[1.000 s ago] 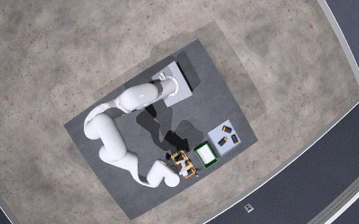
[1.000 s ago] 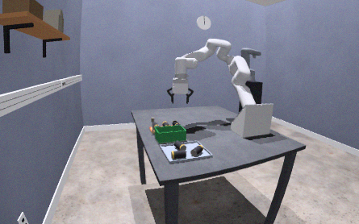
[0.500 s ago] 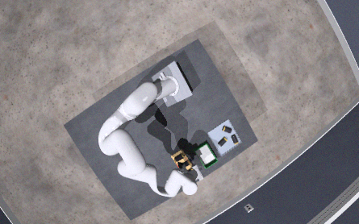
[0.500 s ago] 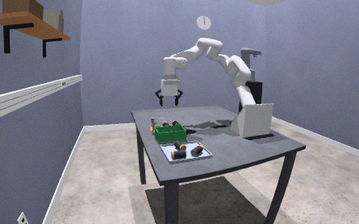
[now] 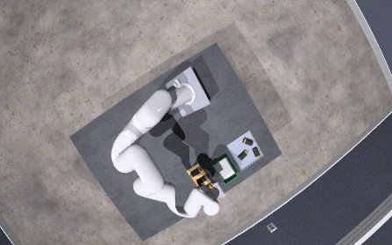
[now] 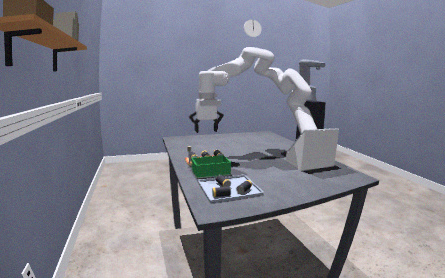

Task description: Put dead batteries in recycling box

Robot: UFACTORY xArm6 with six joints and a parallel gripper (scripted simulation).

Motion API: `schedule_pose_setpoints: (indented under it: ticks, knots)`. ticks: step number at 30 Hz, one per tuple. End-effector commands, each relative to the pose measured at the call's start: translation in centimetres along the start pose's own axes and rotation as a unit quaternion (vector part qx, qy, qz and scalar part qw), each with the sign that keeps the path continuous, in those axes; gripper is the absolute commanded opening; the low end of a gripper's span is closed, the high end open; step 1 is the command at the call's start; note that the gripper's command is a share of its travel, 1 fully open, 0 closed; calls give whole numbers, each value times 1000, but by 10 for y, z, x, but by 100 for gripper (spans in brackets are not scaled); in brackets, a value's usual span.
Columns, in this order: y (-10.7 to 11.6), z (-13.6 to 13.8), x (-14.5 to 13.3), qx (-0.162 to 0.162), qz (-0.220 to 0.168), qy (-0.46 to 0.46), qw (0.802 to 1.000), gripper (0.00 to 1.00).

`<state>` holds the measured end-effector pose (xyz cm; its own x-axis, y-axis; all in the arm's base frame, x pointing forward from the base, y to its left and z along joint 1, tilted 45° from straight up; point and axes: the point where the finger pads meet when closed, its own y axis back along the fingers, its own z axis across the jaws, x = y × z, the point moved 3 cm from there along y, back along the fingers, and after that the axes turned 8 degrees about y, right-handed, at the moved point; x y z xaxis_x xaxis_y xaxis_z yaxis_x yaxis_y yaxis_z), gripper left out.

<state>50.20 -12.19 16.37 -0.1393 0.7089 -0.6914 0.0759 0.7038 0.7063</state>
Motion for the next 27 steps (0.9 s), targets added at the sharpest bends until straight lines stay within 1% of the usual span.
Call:
schedule_pose_setpoints:
  ticks: [1,3,4,7,12,14,16,18,27]
  knots:
    - [2,1,0,-2,0,0,1000,100]
    - [2,1,0,-2,0,0,1000,100]
    - [2,1,0,-2,0,0,1000,51]
    - [2,11,-3,-2,0,0,1000,51]
    - [2,50,-16,-2,0,0,1000,51]
    - [2,50,-16,-2,0,0,1000,51]
    - [2,60,-19,-2,0,0,1000,51]
    - [2,64,-20,-2,0,0,1000,51]
    - [2,64,-20,-2,0,0,1000,51]
